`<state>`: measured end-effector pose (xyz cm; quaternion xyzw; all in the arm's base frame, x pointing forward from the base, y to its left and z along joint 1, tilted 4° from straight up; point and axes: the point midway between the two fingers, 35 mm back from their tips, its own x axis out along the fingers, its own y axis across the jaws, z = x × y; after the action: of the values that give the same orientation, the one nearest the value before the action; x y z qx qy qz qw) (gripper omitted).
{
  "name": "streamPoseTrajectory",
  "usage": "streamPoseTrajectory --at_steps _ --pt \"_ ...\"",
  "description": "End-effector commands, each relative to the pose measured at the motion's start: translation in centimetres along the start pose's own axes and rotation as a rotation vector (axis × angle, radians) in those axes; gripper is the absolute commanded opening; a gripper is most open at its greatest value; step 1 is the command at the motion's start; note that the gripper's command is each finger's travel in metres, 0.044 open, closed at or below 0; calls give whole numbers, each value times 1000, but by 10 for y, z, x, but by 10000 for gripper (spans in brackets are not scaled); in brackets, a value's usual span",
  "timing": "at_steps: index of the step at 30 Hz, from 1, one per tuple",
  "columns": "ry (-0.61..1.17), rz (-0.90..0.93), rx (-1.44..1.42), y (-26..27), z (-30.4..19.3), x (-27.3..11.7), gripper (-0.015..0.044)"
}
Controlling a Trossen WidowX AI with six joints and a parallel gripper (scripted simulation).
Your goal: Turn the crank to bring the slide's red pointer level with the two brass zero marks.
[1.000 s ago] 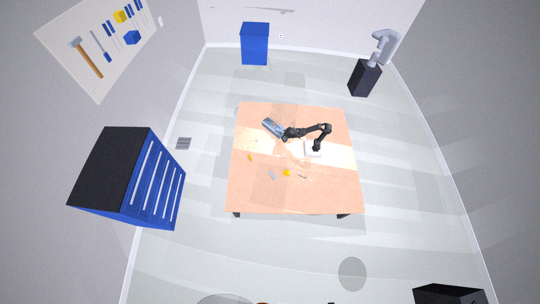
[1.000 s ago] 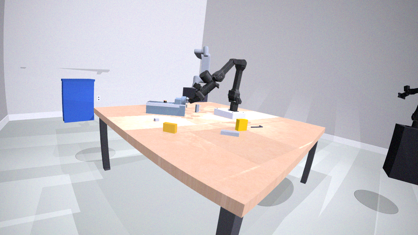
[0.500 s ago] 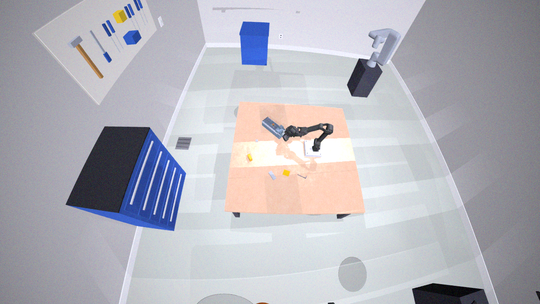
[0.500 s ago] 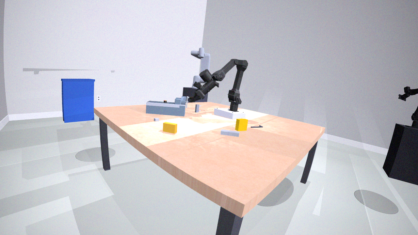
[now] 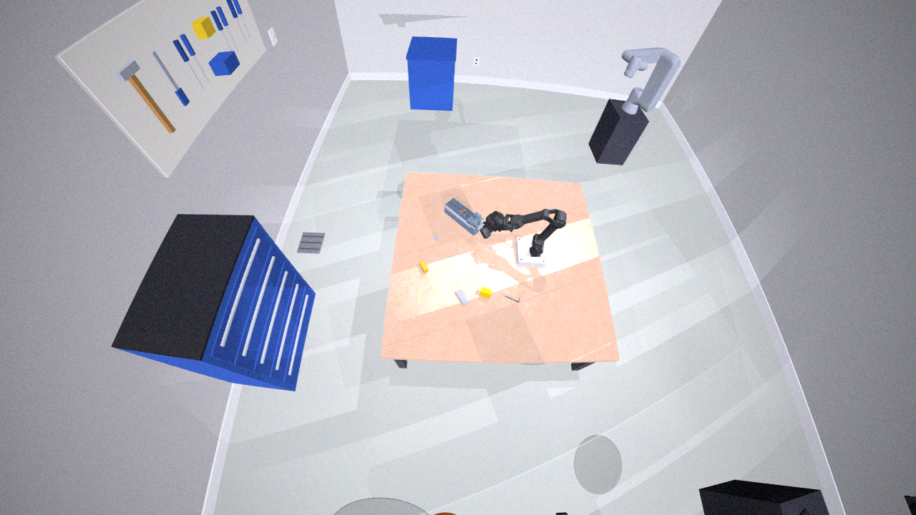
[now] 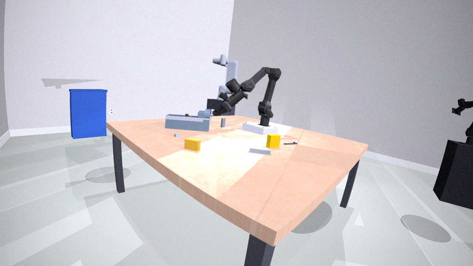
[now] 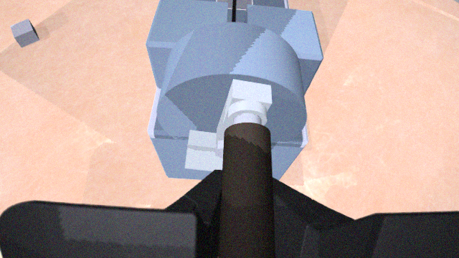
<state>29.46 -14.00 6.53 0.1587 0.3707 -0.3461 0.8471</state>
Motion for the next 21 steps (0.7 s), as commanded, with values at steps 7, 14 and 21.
streamPoseTrajectory --at_steps 7,14,21 --pt "-1 -25 6 -11 -2 2 0" --pt "-1 -25 5 -13 -3 3 0" --pt "-1 -25 5 -15 -4 4 0"
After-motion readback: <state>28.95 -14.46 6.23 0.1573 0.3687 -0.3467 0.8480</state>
